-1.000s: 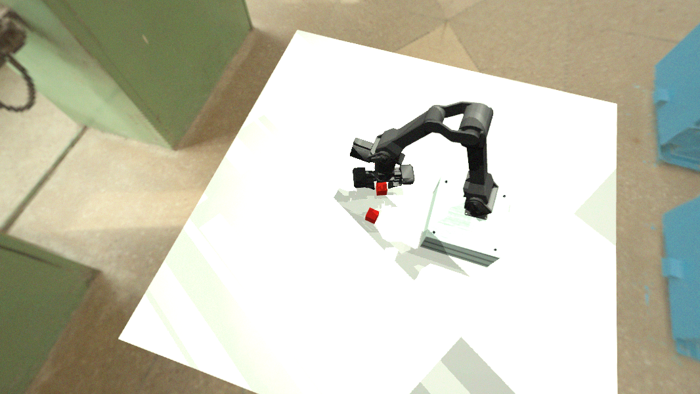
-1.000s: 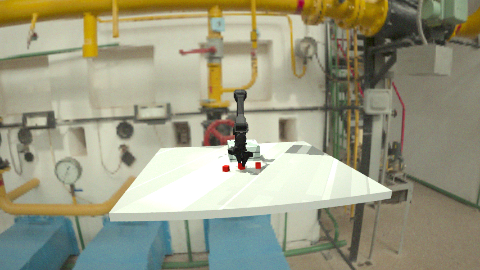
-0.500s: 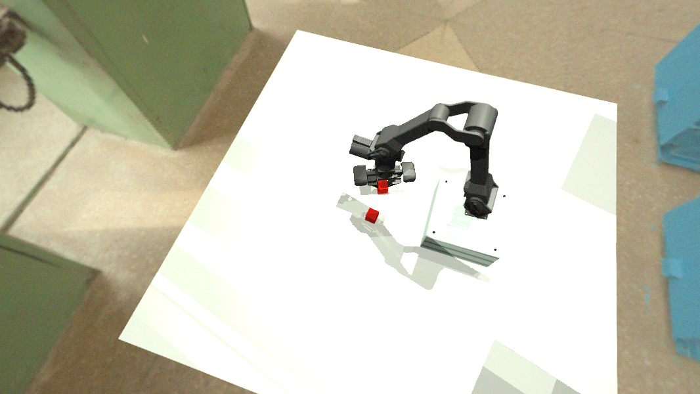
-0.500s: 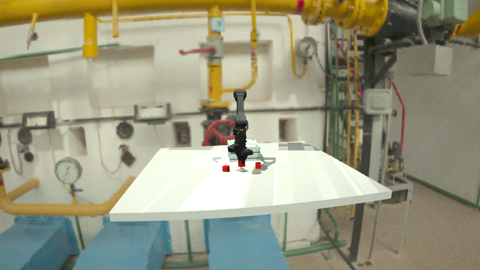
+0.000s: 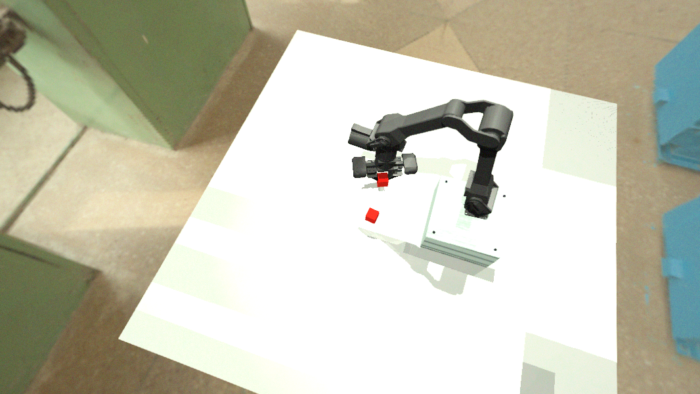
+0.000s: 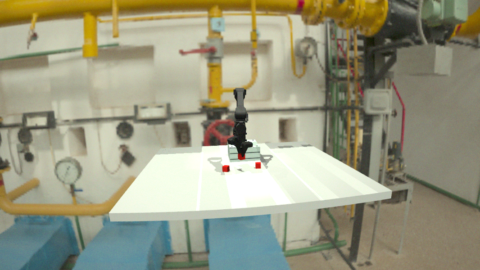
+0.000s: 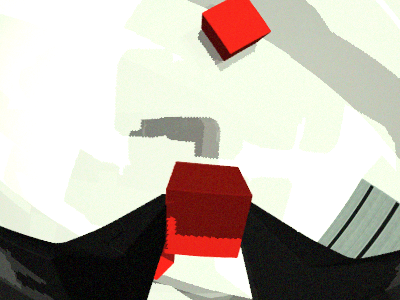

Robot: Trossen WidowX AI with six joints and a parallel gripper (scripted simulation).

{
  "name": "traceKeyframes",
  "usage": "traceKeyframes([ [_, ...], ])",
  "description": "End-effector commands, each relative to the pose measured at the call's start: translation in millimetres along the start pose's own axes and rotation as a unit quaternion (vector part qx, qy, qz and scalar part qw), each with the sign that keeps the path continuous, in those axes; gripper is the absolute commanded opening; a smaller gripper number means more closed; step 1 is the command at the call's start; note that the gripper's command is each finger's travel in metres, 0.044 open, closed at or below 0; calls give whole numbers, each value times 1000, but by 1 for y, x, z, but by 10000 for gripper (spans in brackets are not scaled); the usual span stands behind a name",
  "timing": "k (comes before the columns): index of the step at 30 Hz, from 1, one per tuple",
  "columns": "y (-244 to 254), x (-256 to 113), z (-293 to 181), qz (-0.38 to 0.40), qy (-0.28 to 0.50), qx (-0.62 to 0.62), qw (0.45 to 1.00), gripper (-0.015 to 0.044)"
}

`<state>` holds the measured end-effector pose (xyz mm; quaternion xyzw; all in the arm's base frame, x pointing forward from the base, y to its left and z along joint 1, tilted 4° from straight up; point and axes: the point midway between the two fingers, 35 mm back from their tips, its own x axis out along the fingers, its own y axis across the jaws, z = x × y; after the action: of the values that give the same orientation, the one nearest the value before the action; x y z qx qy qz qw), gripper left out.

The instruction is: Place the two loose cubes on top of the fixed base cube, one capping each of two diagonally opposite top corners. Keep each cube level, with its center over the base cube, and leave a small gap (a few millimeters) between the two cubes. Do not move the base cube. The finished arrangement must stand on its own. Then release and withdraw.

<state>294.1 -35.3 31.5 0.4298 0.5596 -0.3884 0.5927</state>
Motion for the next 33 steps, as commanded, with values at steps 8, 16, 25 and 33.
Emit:
traceKeyframes([
  [8,-1,-37,-1,8,-1,-2,1000,105],
  [16,0,-42,-7,8,-1,-54,999,105],
  [25,7,-33,-24,7,-2,-239,971,105],
  [33,11,-24,-40,8,-2,-398,917,105],
])
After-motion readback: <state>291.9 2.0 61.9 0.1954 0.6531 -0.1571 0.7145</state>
